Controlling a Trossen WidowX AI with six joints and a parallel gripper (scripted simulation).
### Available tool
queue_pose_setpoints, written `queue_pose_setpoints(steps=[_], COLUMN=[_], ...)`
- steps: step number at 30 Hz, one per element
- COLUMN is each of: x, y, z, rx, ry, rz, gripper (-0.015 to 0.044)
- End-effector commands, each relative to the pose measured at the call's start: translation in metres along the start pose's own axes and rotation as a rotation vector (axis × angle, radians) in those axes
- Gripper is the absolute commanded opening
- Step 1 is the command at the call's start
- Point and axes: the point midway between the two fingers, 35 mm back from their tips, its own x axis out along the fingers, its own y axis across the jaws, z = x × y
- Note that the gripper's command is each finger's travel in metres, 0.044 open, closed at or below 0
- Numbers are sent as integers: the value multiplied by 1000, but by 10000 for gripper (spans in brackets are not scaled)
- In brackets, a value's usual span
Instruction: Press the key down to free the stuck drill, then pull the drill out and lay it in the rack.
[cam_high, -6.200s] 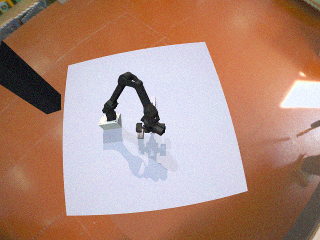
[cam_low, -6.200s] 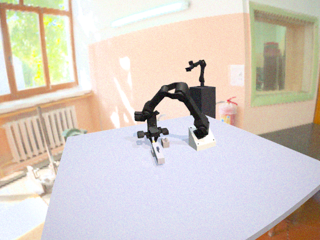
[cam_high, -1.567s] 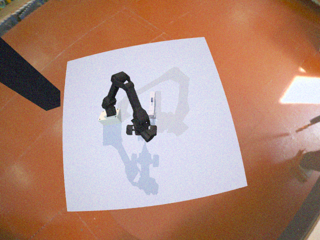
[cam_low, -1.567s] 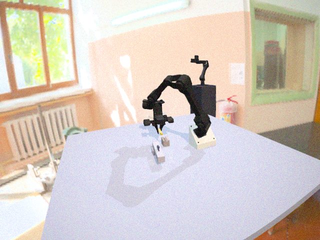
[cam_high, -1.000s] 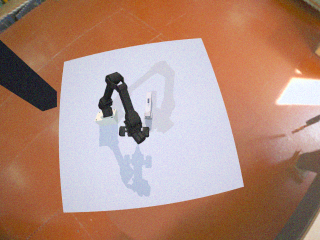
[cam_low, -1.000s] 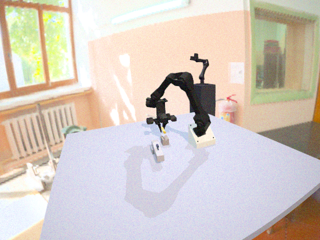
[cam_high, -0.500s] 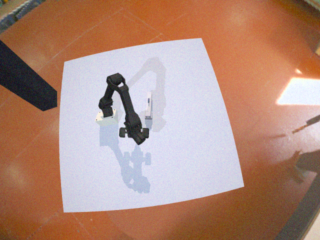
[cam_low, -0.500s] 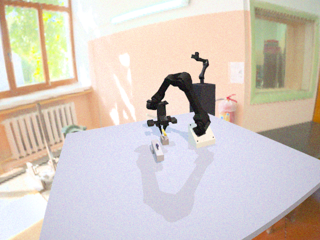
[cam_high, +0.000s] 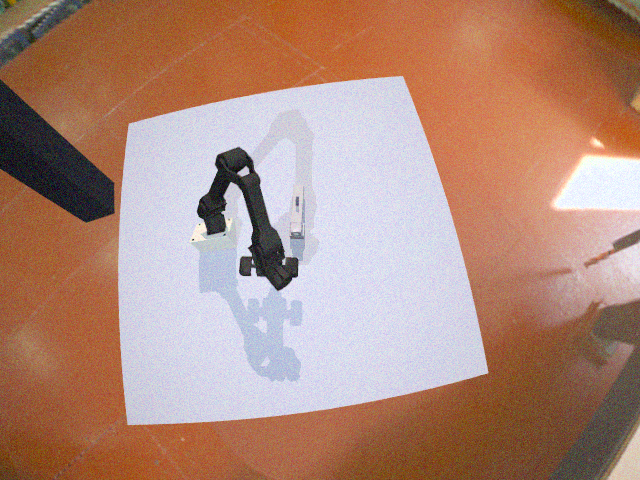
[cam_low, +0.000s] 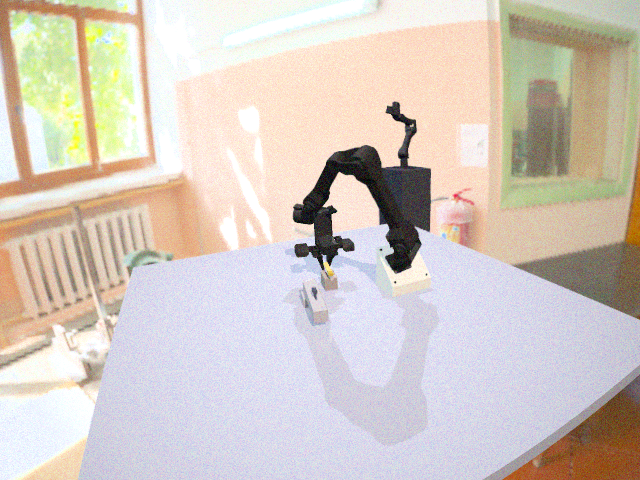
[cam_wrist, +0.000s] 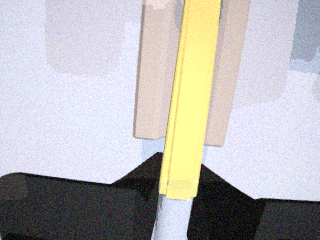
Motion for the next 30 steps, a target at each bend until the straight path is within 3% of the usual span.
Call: queue_pose_setpoints(steps=[1, 12, 28, 30], x=[6, 18, 13, 10], y=[0, 0, 0, 0], z=[1, 1, 0, 0], rx=[3, 3, 1, 1], ry=[-6, -7, -1, -2], rz=[1, 1, 0, 0], gripper=[0, 0, 420, 440])
